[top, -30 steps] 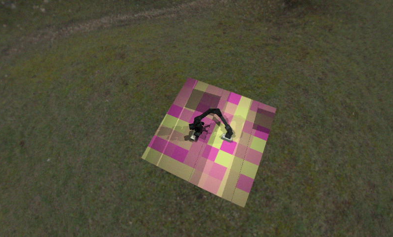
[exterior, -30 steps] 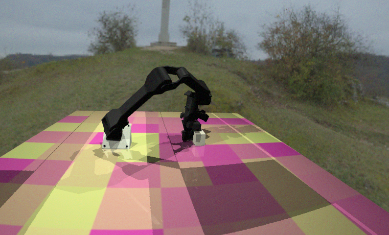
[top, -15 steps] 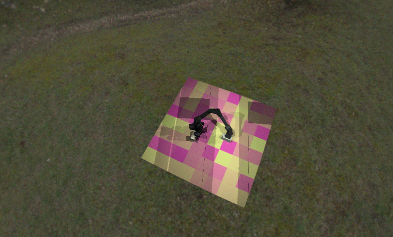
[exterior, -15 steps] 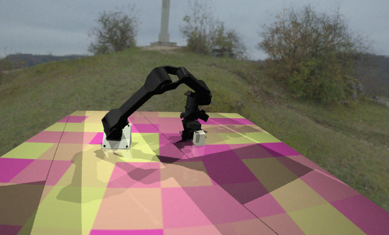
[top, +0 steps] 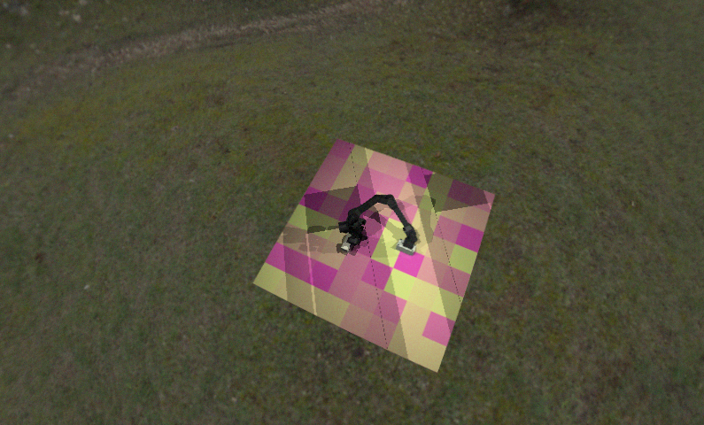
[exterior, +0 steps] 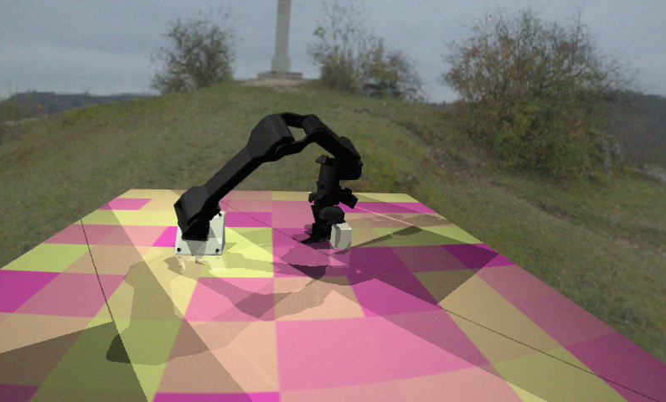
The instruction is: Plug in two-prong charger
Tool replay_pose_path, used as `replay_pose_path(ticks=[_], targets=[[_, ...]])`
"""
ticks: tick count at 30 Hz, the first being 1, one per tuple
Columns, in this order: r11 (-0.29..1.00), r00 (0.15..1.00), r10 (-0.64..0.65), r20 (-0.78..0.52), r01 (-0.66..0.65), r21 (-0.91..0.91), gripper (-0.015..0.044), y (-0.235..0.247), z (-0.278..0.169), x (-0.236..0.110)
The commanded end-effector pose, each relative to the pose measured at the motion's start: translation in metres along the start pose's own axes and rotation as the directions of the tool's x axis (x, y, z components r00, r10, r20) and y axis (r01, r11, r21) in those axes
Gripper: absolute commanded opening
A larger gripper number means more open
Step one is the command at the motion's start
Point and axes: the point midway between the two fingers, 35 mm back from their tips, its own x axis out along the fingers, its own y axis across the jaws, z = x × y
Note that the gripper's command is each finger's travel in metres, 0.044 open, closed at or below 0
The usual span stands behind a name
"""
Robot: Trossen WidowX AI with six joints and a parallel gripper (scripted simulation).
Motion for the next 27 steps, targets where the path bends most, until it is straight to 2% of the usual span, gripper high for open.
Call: replay_pose_path(ticks=[1,17,27], targets=[[1.000,1.000,0.001,0.002,-0.001,0.001,0.0026,0.0002,0.0005,-0.0001],[1.000,1.000,0.001,0.002,-0.001,0.002,0.0440,0.0002,0.0003,-0.0001],[1.000,1.000,0.001,0.006,-0.001,0.006,0.0440,0.0003,-0.0020,0.0001]])
